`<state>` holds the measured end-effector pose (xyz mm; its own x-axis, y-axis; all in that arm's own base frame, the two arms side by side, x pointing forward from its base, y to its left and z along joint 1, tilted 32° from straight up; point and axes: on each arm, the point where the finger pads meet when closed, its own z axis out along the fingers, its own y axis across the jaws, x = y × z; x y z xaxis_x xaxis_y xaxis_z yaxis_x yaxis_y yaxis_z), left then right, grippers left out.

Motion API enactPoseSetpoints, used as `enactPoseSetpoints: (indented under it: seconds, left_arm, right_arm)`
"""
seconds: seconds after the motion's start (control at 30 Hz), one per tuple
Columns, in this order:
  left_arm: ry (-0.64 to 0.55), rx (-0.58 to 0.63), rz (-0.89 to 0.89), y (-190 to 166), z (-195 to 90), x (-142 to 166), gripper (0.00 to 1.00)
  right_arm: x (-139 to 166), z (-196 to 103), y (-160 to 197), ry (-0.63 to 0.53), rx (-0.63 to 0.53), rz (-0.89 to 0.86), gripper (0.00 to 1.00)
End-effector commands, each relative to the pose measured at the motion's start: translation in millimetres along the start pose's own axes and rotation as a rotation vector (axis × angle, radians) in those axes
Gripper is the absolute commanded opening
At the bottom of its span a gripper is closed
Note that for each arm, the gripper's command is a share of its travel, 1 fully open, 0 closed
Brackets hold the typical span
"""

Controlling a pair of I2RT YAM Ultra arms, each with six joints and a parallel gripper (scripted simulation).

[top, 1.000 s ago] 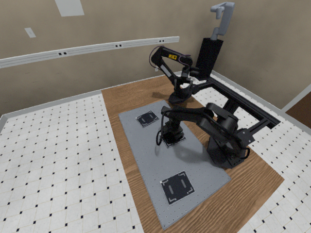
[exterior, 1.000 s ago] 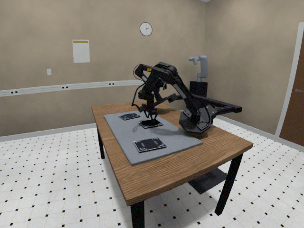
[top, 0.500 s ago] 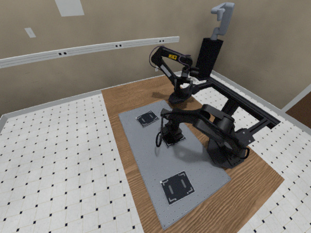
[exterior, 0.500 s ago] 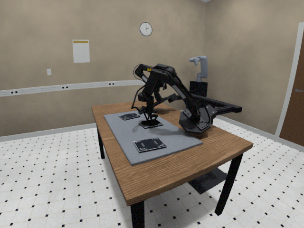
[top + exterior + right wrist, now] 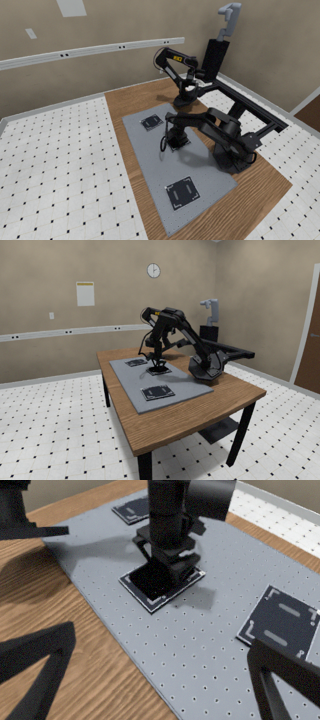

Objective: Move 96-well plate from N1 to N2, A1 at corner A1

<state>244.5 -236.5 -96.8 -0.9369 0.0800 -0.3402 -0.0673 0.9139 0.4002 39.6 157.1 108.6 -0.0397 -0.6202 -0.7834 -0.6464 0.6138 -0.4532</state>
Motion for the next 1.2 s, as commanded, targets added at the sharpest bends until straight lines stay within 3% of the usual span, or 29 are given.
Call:
enactPoseSetpoints:
  seconds: [0.0,0.3,0.33,0.37,0.53,0.73,1.0,1.17]
  left_arm:
    - [-0.015,0.016,-0.002,-4,-2,-1,0.91]
    - [-0.015,0.016,-0.002,-4,-2,-1,0.79]
    - [-0.015,0.016,-0.002,-4,-2,-1,0.67]
    - [-0.015,0.016,-0.002,-4,-2,-1,0.79]
    - [-0.02,0.022,-0.007,-4,-13,-1,0.79]
    - [-0.012,0.028,-0.008,-4,-48,-1,0.79]
    - [-0.033,0.024,0.024,-1,-44,-7,0.79]
    - [-0.042,0.02,0.1,31,-41,-26,0.79]
  right_arm:
    - [-5,0,-1,-0.035,0.003,-0.021,1.0]
    - [-5,0,-1,-0.035,0.003,-0.021,1.0]
    - [-5,0,-1,-0.035,0.003,-0.021,1.0]
    - [-5,0,-1,-0.035,0.003,-0.021,1.0]
    - [-5,0,-1,-0.035,0.003,-0.021,1.0]
    - [-5,0,-1,-0.035,0.003,-0.021,1.0]
    - [-3,0,5,-0.021,-0.011,-0.02,1.0]
    - [9,4,44,0.096,-0.082,-0.025,1.0]
